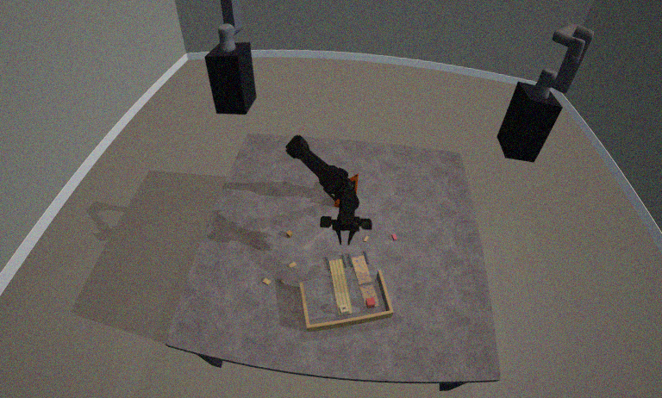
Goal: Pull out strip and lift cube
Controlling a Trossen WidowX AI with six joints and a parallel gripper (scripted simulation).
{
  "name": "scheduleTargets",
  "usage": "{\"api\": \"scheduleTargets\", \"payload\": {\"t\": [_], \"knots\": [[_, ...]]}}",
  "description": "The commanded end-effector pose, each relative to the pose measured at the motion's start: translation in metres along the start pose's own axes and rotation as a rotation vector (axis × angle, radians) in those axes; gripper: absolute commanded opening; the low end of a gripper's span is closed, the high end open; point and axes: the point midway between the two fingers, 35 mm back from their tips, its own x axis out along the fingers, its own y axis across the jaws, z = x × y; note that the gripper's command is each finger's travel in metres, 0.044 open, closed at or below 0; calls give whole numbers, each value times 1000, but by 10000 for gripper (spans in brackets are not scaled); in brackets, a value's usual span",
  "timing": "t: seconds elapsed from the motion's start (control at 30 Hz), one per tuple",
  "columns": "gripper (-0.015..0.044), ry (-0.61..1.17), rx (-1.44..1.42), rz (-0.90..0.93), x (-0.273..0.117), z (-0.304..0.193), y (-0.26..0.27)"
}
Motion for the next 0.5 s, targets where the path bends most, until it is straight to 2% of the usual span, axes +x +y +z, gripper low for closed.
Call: {"api": "scheduleTargets", "payload": {"t": [0.0, 0.07, 0.3, 0.47], "knots": [[33, 168, -29, 16, 28, -1, -5], [0, 262, -54, 26, 41, -4, -7], [0, 593, -163, 75, 72, -26, -21], [0, 623, -173, 80, 74, -29, -23]]}}
